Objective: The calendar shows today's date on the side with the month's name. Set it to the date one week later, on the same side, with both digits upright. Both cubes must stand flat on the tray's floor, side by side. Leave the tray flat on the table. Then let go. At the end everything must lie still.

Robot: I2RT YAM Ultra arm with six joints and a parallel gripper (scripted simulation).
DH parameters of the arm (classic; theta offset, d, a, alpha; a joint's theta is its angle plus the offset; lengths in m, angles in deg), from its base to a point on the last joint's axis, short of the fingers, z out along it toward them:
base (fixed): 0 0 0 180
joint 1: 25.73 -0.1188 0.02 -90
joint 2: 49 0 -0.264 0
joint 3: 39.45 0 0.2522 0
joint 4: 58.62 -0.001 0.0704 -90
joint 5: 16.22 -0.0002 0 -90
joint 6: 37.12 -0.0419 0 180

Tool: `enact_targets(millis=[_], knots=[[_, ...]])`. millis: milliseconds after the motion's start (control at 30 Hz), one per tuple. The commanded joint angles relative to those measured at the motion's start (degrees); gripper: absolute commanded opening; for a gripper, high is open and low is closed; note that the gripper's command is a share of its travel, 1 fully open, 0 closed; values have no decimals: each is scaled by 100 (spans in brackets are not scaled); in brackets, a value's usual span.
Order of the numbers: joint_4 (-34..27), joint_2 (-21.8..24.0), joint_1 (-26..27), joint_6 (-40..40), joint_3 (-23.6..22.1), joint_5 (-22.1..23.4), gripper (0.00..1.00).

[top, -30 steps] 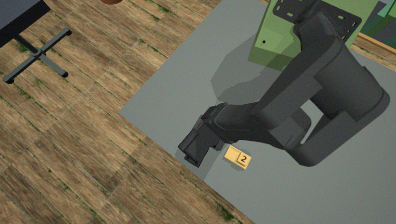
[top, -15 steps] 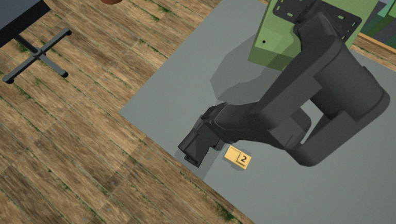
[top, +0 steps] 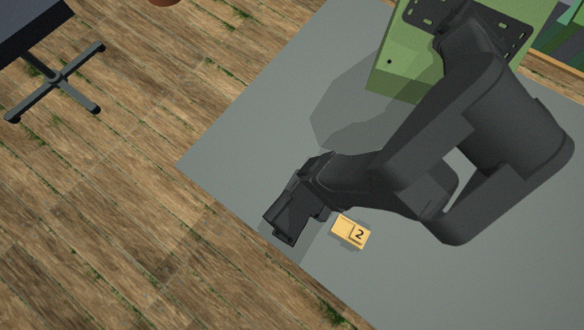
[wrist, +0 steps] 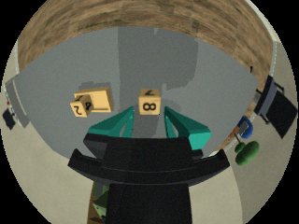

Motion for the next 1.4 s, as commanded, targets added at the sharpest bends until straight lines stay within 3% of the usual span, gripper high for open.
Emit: enact_targets(millis=[0,667,1367], knots=[[63,-28,3,-13,22,-9,47],[531,-739,-194,-160,316,-151,47],[548,-768,-201,-165,329,-156,47]])
